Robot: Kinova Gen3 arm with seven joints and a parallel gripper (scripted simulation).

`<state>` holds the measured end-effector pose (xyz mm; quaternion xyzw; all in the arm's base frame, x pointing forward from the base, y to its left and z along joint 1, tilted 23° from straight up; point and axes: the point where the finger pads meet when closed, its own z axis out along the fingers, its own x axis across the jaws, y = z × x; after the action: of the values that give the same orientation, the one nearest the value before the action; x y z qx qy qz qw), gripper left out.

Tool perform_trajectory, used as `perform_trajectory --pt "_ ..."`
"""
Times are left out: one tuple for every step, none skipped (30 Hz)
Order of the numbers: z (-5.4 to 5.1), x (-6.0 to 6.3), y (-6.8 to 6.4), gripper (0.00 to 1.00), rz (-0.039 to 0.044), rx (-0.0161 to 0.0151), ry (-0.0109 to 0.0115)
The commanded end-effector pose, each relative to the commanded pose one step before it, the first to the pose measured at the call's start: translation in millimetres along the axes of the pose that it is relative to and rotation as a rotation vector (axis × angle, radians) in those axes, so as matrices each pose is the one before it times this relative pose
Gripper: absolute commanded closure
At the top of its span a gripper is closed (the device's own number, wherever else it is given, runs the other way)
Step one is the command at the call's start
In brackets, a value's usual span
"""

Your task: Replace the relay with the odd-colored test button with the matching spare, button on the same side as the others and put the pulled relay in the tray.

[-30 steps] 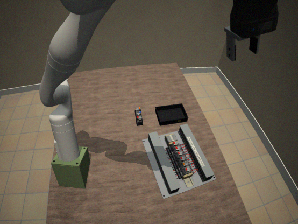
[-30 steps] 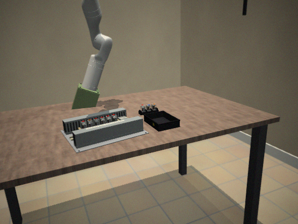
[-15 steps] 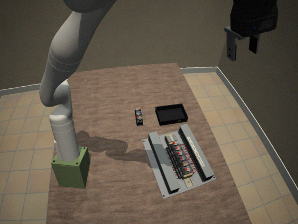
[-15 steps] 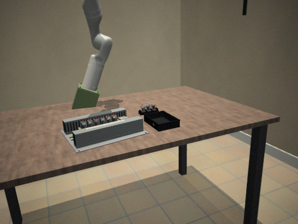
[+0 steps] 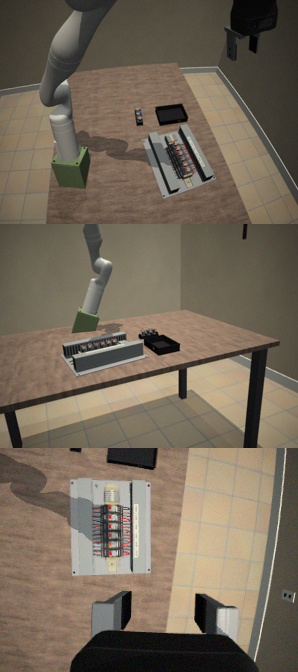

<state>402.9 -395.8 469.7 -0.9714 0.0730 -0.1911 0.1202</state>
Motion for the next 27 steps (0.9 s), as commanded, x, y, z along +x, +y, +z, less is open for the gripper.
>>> perform_trajectory --pt "-2.75 0.15 -1.85 0.0 -0.02103 0.06054 -0.12041" --pt "-0.18 -0.03 -0.1 0.0 -0.00223 0.00633 -0.01379" --pt "-0.18 -0.03 -0.1 0.0 -0.00223 0.00633 -0.01379" --pt "-0.18 -0.03 -0.1 0.0 -0.00223 0.00633 -0.01379" --pt "-0.18 -0.04 -0.1 0.0 -0.00223 0.00633 -0.01379" --pt "-0.18 -0.04 -0.11 0.0 -0.00223 0.00633 -0.01379" --pt "-0.17 -0.04 -0.11 0.0 -0.00223 0.00633 -0.01379" --pt "0.0 0.0 0.0 0.0 0.0 0.0 0.0" --pt "0.0 0.0 0.0 0.0 0.0 0.0 0.0" --pt "2.29 0.12 2.41 0.0 0.02362 -0.10211 0.1864" --pt "-0.18 0.02 -0.16 0.0 -0.00186 0.00708 -0.01347" --pt "-0.18 0.02 -0.16 0.0 -0.00186 0.00708 -0.01347" --pt "-0.18 0.01 -0.16 0.0 -0.00186 0.00708 -0.01347" --pt "-0.18 0.01 -0.16 0.0 -0.00186 0.00708 -0.01347" --pt "-0.18 0.01 -0.17 0.0 -0.00186 0.00708 -0.01347" --pt "-0.18 0.01 -0.17 0.0 -0.00186 0.00708 -0.01347" --pt "-0.18 0.0 -0.17 0.0 -0.00186 0.00708 -0.01347" --pt "-0.18 0.0 -0.17 0.0 -0.00186 0.00708 -0.01347" --pt "-0.17 0.0 -0.17 0.0 -0.00186 0.00708 -0.01347" --pt "-0.17 0.0 -0.17 0.0 -0.00186 0.00708 -0.01347" --pt "-0.17 0.0 -0.17 0.0 -0.00186 0.00708 -0.01347" --pt "-0.17 -0.01 -0.17 0.0 -0.00186 0.00708 -0.01347" --pt "-0.17 -0.01 -0.18 0.0 -0.00186 0.00708 -0.01347" --pt "-0.17 -0.01 -0.18 0.0 -0.00186 0.00708 -0.01347" --pt "0.0 0.0 0.0 0.0 0.0 0.0 0.0" --pt "0.0 0.0 0.0 0.0 0.0 0.0 0.0" --pt "2.01 0.01 2.89 0.0 0.02377 -0.1066 0.1857"
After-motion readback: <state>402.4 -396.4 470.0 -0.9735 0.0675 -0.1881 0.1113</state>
